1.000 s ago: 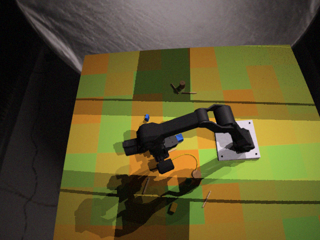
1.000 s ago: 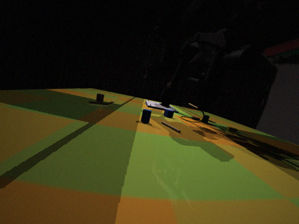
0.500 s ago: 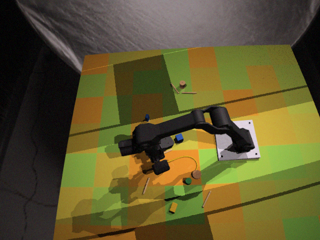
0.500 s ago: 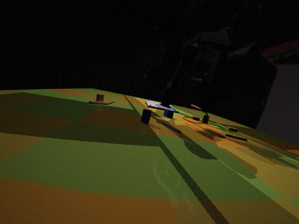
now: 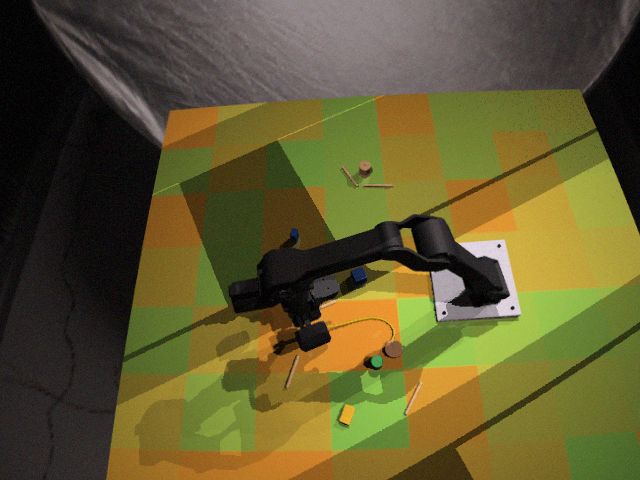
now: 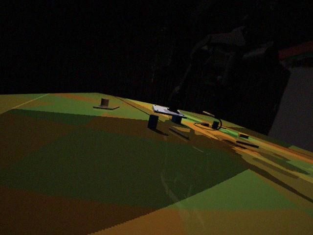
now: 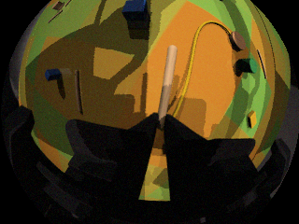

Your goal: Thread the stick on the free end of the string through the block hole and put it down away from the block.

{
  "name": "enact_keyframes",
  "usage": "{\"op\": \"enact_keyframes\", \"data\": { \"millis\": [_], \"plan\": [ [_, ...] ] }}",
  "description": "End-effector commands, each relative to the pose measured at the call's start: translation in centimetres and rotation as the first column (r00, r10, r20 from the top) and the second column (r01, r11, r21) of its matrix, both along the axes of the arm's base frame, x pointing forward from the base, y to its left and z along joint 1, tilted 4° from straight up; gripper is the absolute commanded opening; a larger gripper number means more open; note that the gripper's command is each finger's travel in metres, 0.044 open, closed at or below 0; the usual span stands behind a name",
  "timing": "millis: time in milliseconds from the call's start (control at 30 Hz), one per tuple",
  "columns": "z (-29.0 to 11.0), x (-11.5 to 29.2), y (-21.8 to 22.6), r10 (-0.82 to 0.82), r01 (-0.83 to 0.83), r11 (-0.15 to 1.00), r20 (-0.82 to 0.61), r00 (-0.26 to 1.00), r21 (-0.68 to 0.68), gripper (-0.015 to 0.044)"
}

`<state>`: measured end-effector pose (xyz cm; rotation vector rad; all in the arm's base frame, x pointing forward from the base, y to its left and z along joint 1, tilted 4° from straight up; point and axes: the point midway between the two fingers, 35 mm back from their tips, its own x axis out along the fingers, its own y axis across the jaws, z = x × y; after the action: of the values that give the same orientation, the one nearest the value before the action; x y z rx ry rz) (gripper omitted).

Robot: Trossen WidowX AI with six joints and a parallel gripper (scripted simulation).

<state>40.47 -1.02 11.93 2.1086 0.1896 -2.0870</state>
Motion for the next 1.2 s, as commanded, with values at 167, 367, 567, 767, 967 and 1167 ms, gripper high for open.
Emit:
{"op": "enact_keyframes", "data": {
  "millis": [167,367,567,767,967,1167],
  "plan": [
    [0.1,1.3,0.1,0.001,-0.001,1.000,0.021,1.000,0.008,0.0000],
    [0.1,2.0,0.1,0.000,-0.001,1.000,0.035,0.999,0.010,0.0000],
    [0.2,2.7,0.1,0.000,0.000,1.000,0.048,0.999,0.012,0.0000],
    [0.2,3.5,0.1,-0.001,0.000,1.000,0.061,0.998,0.015,0.0000],
    [0.2,4.2,0.2,-0.001,0.000,1.000,0.075,0.997,0.017,0.0000],
    [0.2,4.9,0.2,-0.002,0.000,1.000,0.091,0.996,0.020,0.0000]
  ]
}}
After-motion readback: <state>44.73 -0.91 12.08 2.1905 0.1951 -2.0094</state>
